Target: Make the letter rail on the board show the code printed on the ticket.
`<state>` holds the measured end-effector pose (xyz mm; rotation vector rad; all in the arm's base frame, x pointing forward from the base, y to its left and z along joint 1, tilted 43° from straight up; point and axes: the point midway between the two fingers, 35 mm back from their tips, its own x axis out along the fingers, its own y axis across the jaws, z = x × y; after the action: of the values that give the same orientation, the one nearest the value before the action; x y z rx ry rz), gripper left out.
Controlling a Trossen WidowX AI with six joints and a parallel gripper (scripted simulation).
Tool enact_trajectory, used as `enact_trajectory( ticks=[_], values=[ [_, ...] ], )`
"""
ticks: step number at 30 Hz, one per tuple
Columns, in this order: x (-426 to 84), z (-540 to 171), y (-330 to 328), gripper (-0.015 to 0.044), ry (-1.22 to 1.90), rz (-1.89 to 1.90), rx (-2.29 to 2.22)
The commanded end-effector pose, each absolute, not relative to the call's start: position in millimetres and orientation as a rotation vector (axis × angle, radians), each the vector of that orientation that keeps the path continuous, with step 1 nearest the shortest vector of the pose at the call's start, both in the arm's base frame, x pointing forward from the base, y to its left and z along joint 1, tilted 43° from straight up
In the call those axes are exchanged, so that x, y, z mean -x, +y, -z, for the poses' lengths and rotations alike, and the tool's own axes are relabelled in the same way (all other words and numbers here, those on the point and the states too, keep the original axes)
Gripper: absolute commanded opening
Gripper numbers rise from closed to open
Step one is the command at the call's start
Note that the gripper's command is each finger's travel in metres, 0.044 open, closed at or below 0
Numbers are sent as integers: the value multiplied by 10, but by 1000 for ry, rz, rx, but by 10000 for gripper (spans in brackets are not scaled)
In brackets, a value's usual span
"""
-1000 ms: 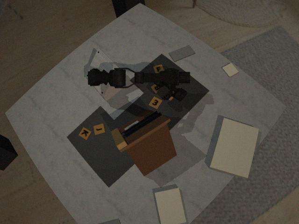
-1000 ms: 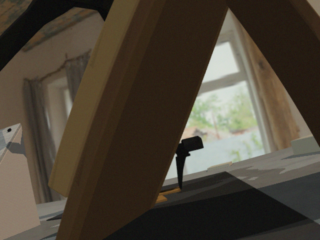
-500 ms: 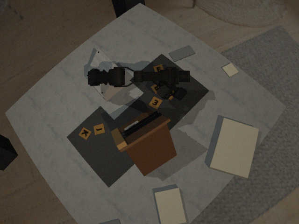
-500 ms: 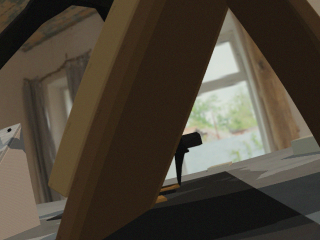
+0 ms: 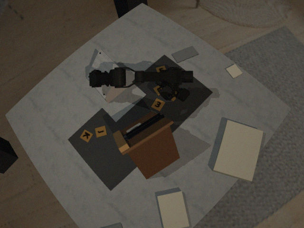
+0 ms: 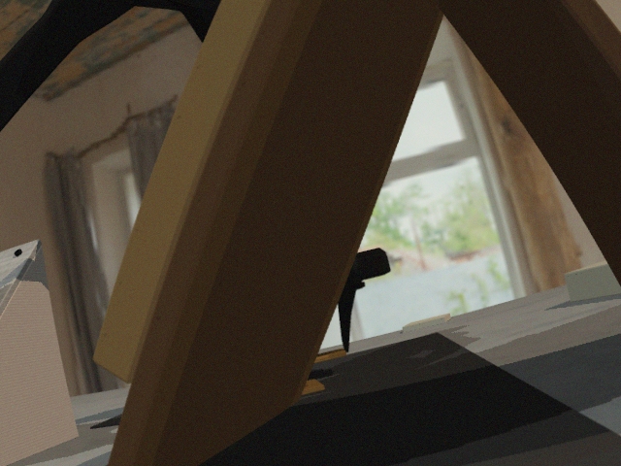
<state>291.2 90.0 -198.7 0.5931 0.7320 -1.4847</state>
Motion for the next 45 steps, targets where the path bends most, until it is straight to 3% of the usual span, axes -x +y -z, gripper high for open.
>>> enact_trajectory(
  ticks=[1, 20, 45],
  values=[
    [-2914, 1963, 924, 0, 731, 1488, -599],
    [-2932, 1898, 971, 0, 741, 1465, -585],
    [-3504, 1561, 1168, 0, 819, 828, -158]
  ],
)
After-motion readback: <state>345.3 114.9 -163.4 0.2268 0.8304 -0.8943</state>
